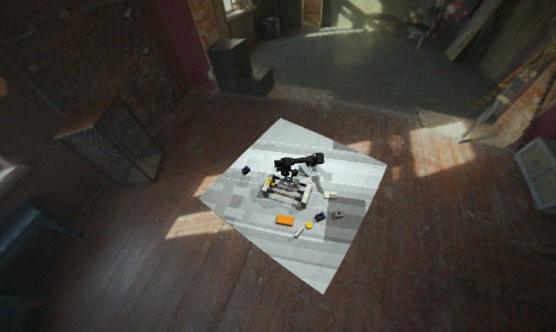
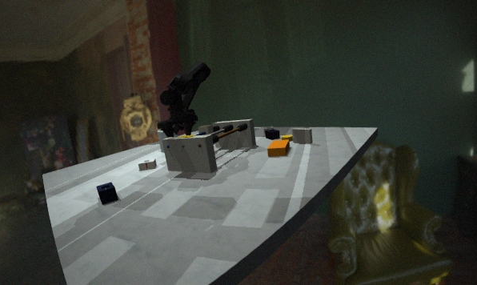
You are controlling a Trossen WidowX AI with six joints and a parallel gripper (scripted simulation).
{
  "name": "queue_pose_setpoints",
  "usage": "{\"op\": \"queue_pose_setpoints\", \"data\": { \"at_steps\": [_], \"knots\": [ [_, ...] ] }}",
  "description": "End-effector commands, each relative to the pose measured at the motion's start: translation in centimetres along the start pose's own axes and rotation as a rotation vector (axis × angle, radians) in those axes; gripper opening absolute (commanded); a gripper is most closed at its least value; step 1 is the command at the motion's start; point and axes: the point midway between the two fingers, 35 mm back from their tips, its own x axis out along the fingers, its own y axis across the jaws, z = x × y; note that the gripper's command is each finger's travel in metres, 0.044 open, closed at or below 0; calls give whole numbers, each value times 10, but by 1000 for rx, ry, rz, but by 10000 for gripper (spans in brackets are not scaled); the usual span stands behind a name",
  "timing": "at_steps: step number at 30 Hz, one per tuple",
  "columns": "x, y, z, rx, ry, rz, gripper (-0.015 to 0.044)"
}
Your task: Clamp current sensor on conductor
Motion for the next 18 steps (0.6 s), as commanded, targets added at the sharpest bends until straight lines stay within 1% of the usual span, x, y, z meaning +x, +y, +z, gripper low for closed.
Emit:
{"op": "queue_pose_setpoints", "data": {
  "at_steps": [1,8,14,18],
  "knots": [
    [9,2,-2,10,1,13,440],
    [16,3,-2,9,0,14,440],
    [11,1,-1,0,1,3,282],
    [11,1,-1,0,1,3,256]
  ]
}}
